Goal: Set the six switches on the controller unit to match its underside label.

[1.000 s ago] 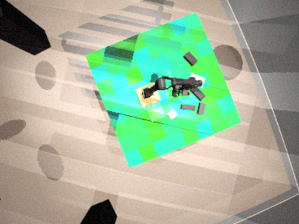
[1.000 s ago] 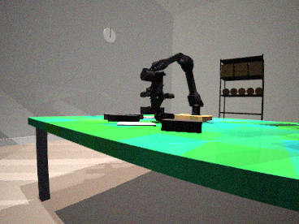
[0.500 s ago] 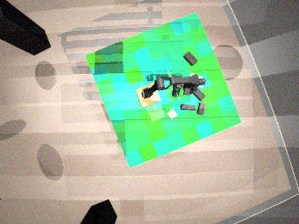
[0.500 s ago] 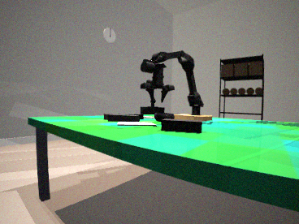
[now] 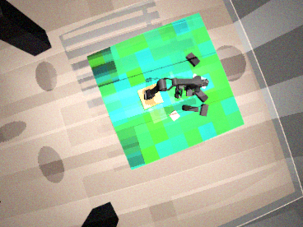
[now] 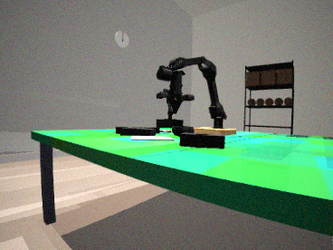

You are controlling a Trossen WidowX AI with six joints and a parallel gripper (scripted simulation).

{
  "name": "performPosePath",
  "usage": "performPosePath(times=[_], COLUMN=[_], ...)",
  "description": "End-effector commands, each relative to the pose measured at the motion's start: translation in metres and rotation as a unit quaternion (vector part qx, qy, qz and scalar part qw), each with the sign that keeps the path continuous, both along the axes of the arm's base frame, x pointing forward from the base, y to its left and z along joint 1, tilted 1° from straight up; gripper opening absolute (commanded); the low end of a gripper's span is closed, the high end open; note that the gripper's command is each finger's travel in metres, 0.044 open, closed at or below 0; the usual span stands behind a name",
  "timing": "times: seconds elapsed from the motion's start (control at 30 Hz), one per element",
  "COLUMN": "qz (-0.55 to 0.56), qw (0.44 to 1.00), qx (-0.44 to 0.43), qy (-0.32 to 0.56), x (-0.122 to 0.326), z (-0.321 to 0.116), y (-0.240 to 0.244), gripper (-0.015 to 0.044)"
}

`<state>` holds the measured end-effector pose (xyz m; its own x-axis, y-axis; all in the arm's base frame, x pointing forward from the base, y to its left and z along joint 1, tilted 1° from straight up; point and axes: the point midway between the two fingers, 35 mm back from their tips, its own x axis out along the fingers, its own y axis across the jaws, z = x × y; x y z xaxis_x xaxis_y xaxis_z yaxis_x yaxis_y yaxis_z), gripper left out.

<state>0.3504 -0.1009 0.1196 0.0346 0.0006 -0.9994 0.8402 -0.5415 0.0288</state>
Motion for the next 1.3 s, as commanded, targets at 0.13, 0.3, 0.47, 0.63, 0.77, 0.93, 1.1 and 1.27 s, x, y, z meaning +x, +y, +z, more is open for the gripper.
performPosePath(times=[0.13,0.3,0.47,0.63,0.77,0.93,1.1,1.27], qz=[0.001,0.000,0.000,0.000,0.000,0.000,0.000,0.000], qw=[1.000,1.000,1.000,1.000,1.000,1.000,1.000,1.000], qx=[0.000,0.000,0.000,0.000,0.000,0.000,0.000,0.000], qy=[0.000,0.000,0.000,0.000,0.000,0.000,0.000,0.000], x=[0.000,0.000,0.000,0.000,0.000,0.001,-0.004,-0.004], z=[0.001,0.000,0.000,0.000,0.000,0.029,0.077,0.079], y=[0.000,0.000,0.000,0.000,0.000,-0.001,0.000,0.000], gripper=[0.0000,0.0105,0.0236,0.0368,0.0440,0.0335,0.0204,0.0072])
